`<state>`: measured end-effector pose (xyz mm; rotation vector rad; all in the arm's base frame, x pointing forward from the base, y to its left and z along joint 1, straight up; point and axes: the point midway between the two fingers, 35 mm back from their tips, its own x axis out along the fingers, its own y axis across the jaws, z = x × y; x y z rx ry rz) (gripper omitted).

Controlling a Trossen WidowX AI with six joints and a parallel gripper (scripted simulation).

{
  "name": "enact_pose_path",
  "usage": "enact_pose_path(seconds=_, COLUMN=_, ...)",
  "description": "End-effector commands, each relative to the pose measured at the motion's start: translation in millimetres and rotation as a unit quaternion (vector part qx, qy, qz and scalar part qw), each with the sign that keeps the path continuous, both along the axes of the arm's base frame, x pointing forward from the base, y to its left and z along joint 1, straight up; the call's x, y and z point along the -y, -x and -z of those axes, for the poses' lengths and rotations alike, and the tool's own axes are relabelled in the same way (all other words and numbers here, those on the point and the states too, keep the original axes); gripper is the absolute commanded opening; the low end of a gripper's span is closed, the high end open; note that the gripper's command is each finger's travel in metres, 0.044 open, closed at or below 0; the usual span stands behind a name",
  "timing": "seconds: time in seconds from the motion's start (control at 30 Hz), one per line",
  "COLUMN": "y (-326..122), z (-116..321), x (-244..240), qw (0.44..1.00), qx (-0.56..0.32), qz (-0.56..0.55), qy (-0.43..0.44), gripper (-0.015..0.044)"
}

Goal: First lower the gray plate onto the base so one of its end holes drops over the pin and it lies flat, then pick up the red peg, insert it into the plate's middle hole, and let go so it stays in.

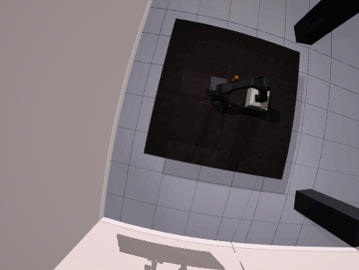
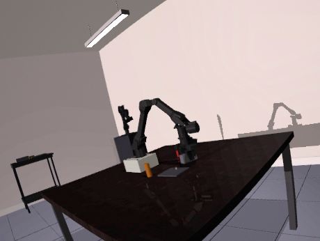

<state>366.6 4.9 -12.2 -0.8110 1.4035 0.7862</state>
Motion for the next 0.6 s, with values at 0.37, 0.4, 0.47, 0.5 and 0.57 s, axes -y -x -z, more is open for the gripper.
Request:
enact_pose_path(seconds=0.37, y=-5, z=-53, x=2, qw=1.000, qx=0.008, qz=-0.002, qy=-0.002, gripper=0.0000)
enact_pose_path(seconds=0.4, y=-4, z=-56, x=2, qw=1.000, qx=0.008, qz=-0.002, qy=-0.002, gripper=0.0000)
enact_pose_path(seconds=0.47, y=-4, z=-62, x=2, qw=1.000, qx=0.008, qz=-0.002, qy=-0.002, gripper=0.0000)
enact_pose_path(seconds=0.5, y=-3, z=-65, x=2, qw=1.000, qx=0.008, qz=-0.002, qy=-0.002, gripper=0.0000)
enact_pose_path(seconds=0.57, y=-3, z=-72, x=2, qw=1.000, qx=0.008, qz=-0.003, qy=-0.002, gripper=0.0000)
